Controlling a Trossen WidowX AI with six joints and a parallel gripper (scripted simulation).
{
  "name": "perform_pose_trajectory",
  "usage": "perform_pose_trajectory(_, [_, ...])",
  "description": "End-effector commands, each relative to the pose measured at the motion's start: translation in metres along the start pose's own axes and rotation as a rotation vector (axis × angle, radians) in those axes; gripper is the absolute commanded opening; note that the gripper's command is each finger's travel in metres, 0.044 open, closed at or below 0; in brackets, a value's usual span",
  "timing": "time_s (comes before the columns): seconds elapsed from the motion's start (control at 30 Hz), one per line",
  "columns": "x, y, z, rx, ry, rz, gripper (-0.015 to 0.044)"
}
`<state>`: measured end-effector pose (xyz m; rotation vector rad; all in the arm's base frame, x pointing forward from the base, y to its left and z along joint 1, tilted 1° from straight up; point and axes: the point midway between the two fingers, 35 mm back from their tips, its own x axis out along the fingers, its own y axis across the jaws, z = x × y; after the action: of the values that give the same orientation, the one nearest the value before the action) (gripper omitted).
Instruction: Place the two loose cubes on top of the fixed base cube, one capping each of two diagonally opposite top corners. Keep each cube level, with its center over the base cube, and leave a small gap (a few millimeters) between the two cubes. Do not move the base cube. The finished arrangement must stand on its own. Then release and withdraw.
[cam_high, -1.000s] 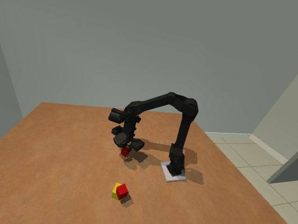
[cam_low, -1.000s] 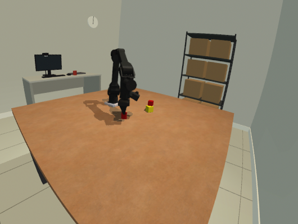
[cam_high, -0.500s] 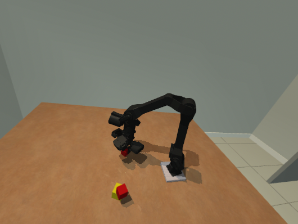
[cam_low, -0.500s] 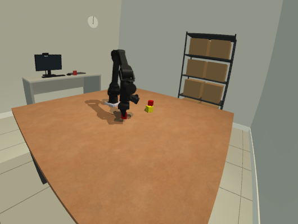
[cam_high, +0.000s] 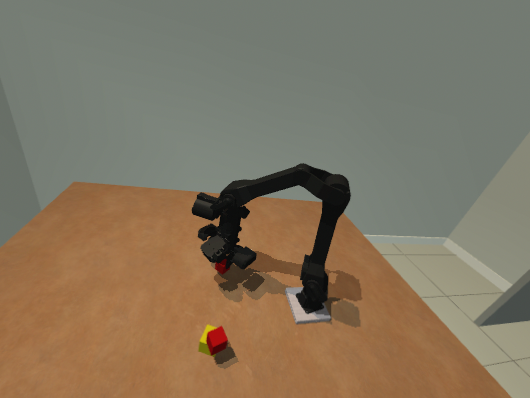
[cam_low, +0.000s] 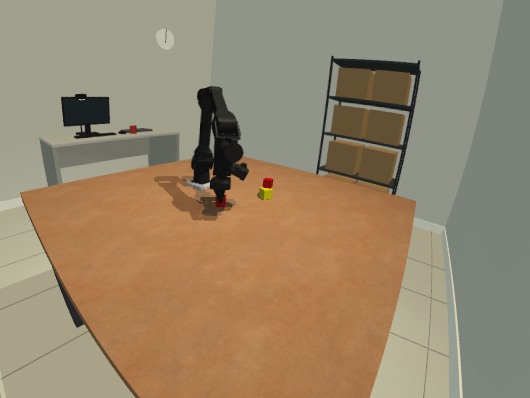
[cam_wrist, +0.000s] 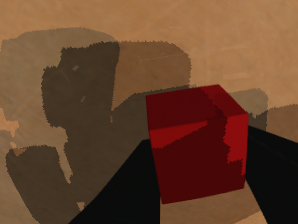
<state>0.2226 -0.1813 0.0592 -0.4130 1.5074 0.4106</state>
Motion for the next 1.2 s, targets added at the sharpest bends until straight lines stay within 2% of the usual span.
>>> perform_pose_trajectory(0.0, [-0.014,-0.003,0.001,-0.003,-0.005,-0.009,0.0105])
perform_pose_trajectory(0.8, [-0.090,0.002,-0.001,-0.003,-0.005,-0.009,0.0105])
perform_pose_trajectory(1.17, [-0.092,0.008,0.018,0.188,-0.007,-0.008,0.0105])
